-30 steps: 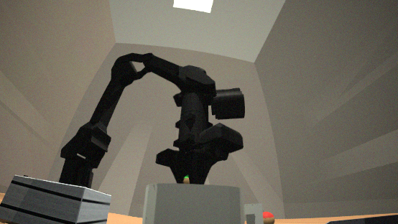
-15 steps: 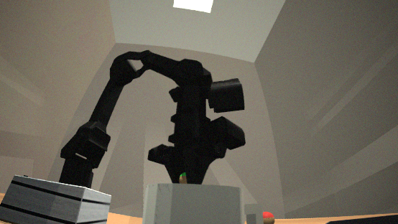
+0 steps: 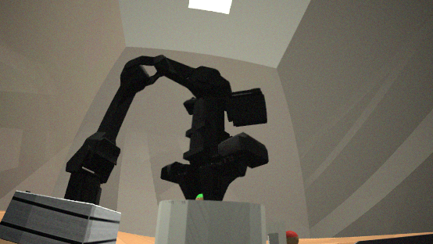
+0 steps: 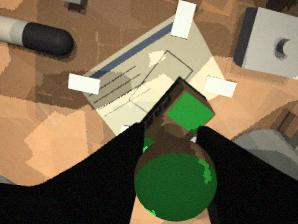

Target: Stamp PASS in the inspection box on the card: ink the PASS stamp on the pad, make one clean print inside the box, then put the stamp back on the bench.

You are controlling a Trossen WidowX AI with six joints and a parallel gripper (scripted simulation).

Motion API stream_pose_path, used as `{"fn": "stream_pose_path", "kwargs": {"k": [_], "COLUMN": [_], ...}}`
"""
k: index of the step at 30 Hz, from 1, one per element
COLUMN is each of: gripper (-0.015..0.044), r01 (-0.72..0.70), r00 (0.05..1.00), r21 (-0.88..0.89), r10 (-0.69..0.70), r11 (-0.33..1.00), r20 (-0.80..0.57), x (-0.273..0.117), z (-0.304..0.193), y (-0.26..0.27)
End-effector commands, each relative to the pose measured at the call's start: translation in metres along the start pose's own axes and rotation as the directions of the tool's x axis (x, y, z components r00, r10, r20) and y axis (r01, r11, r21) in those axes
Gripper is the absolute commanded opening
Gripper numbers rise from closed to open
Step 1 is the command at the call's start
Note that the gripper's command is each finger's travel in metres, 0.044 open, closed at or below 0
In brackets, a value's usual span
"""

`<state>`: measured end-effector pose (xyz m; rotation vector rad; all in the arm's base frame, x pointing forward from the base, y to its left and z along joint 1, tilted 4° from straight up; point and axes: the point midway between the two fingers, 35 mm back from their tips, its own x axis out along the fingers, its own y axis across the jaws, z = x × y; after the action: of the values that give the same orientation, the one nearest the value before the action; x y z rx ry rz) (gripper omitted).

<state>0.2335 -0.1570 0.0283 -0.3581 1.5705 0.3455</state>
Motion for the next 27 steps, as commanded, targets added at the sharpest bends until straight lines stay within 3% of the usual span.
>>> {"fn": "stream_pose_path", "kwargs": {"k": [1, 27], "gripper": [0.0000, 0.0000], "r01": [-0.006, -0.007], "r00": [1.000, 1.000], "r21": [-0.005, -0.007], "r10": [0.006, 0.007], "r11": [1.000, 1.000], "r20": [-0.005, -0.003], "x": [0.005, 0.022], "z": [-0.001, -0.001], "y": [0.001, 0.000]}}
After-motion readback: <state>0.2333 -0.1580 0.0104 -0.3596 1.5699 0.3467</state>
